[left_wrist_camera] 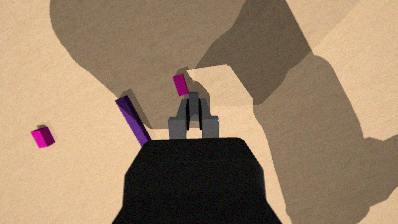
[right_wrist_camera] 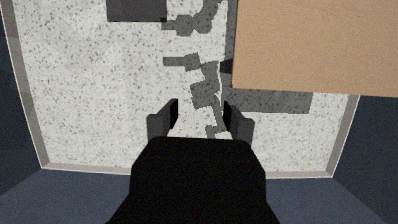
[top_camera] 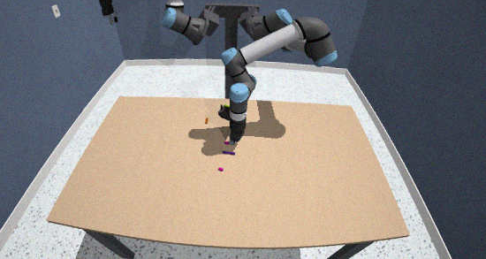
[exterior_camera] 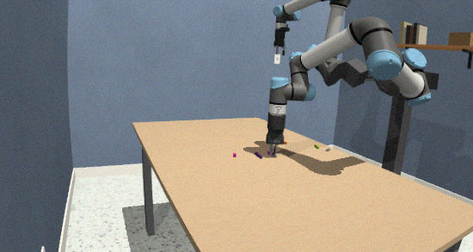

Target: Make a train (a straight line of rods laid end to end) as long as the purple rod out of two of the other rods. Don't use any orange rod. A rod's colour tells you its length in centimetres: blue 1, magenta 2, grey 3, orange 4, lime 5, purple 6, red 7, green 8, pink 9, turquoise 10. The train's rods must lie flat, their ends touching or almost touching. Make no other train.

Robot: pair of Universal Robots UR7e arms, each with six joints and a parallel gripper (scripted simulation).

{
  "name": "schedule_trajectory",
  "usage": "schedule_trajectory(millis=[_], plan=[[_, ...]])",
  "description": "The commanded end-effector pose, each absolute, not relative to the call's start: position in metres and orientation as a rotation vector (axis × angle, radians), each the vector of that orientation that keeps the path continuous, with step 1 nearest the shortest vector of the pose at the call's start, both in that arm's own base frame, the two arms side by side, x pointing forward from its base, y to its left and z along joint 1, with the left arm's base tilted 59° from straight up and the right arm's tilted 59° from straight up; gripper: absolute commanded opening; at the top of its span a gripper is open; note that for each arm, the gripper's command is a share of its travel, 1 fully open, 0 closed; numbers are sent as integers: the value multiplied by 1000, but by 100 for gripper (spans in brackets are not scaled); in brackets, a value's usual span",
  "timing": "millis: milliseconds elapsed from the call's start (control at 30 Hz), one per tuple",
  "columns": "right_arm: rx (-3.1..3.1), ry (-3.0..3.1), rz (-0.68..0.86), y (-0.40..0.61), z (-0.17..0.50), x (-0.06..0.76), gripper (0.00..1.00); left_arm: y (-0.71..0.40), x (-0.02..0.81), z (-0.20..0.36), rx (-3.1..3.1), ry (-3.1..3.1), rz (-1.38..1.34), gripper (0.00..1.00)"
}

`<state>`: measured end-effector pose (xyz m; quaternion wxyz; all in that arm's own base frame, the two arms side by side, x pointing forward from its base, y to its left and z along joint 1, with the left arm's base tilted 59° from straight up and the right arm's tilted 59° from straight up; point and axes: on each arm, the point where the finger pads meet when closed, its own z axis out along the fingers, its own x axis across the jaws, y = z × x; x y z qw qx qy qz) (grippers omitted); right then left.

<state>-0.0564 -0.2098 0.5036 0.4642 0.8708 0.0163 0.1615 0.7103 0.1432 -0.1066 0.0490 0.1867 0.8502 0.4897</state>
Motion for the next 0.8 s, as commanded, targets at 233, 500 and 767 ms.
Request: schedule_trajectory(millis=[233, 500, 767], plan=[[2138, 40, 397, -210, 504, -57, 100, 142, 711, -106, 569, 2590, 1492, 24], [2138, 40, 397, -210, 504, -57, 100, 140, 710, -105, 569, 2590, 1491, 24], [2138, 40, 397, -210, 504, -57, 100, 109, 700, -85, 569, 2590, 1491, 24]])
